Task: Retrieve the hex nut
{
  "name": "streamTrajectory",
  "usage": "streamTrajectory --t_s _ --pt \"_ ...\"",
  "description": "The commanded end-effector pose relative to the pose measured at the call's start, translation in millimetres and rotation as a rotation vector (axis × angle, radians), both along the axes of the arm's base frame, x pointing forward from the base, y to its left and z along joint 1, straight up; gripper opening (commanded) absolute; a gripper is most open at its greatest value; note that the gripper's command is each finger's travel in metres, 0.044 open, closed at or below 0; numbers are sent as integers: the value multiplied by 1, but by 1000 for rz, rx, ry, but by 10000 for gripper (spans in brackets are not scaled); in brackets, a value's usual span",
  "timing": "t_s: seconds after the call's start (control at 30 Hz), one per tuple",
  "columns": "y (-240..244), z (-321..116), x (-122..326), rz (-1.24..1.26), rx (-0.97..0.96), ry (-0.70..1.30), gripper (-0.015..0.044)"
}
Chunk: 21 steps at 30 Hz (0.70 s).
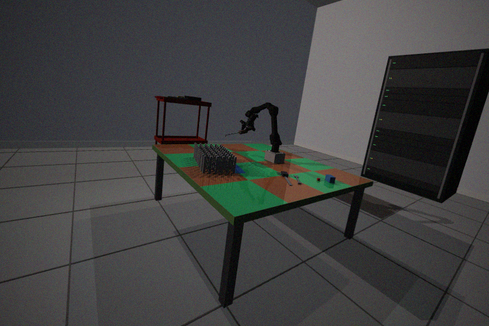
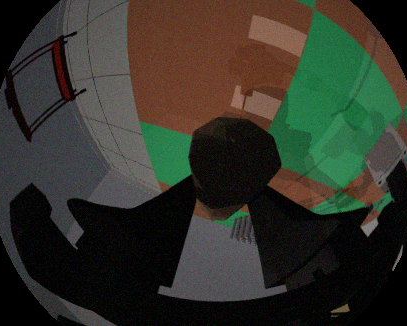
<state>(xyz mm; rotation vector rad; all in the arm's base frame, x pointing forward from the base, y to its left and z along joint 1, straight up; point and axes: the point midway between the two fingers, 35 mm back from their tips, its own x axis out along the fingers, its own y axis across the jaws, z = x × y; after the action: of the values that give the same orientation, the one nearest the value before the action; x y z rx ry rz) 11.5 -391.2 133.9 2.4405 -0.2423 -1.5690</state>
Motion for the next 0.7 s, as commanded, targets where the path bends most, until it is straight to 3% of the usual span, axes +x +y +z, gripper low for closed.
streamTrajectory --t_s 0.0,0.47,0.67 --pt "-4 4 -17 -127 34 -54 0" --pt "-7 6 -77 -530 172 -225 0" --pt "-7 6 -82 -567 185 -241 0"
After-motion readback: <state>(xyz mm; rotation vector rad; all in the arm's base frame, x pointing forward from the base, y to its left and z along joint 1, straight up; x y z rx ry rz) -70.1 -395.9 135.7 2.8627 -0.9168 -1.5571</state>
